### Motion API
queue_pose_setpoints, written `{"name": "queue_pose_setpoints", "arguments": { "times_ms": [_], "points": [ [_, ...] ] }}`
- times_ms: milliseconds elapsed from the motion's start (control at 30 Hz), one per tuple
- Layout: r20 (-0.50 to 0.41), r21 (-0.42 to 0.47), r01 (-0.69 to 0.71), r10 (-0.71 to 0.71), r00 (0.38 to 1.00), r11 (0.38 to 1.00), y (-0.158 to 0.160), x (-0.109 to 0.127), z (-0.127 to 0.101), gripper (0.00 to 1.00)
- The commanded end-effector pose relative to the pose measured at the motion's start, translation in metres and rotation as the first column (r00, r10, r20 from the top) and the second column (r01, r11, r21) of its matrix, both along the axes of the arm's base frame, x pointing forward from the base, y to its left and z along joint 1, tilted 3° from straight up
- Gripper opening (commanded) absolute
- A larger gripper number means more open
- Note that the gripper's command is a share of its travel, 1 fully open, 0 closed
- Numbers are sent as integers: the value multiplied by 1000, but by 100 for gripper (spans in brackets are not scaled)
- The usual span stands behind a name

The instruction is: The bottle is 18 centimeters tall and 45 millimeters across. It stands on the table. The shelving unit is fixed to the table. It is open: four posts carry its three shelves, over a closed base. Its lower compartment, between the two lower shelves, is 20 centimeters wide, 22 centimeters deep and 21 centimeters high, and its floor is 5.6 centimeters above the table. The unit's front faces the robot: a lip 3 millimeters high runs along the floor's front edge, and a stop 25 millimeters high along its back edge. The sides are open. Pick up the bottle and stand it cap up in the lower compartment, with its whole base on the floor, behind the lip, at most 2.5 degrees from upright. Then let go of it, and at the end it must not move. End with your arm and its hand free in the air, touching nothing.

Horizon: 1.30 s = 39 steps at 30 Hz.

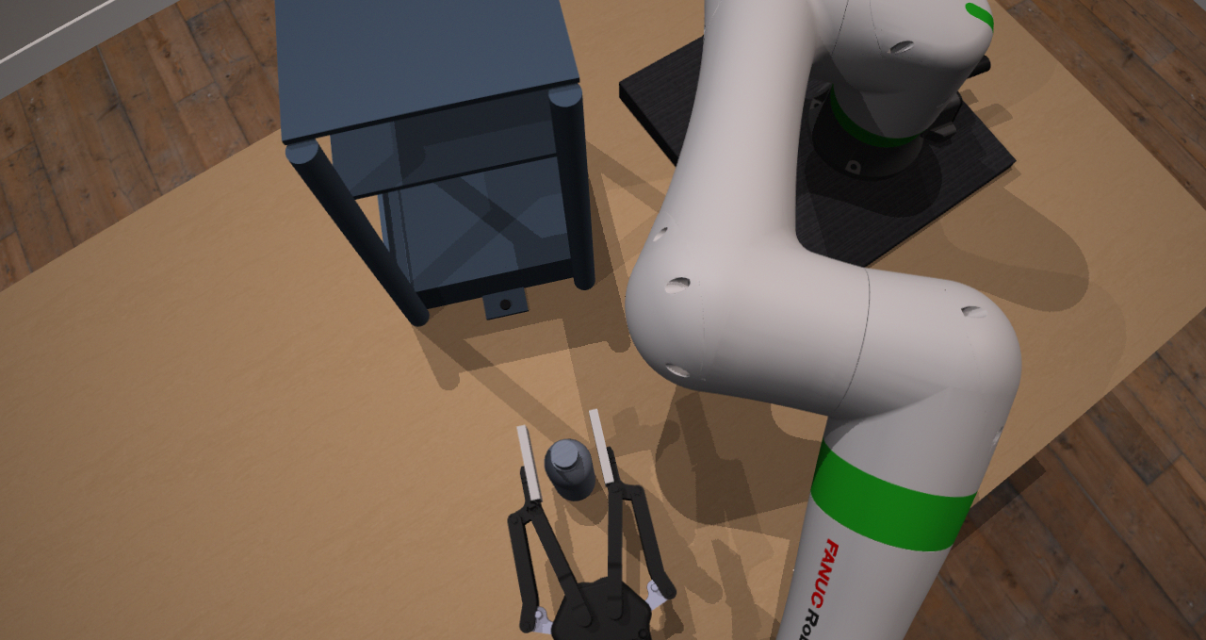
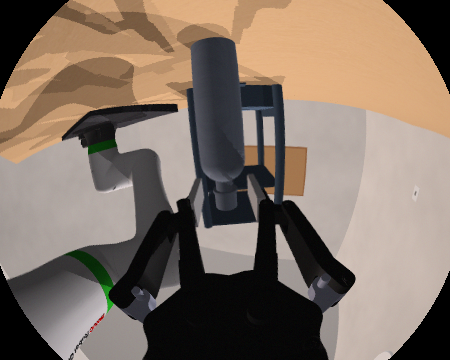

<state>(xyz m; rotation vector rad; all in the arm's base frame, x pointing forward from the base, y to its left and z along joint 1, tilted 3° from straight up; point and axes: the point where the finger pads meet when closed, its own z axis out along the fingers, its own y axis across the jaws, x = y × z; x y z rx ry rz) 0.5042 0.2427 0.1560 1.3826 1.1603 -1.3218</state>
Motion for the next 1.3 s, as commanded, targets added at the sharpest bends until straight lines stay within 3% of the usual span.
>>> {"name": "queue_pose_setpoints", "arguments": {
  "times_ms": [0,500,1267],
  "points": [
    [1,0,0,0,1000,1000,0,0,-5,38],
    [1,0,0,0,1000,1000,2,0,-33,38],
    [1,0,0,0,1000,1000,3,0,-51,38]
  ]
}}
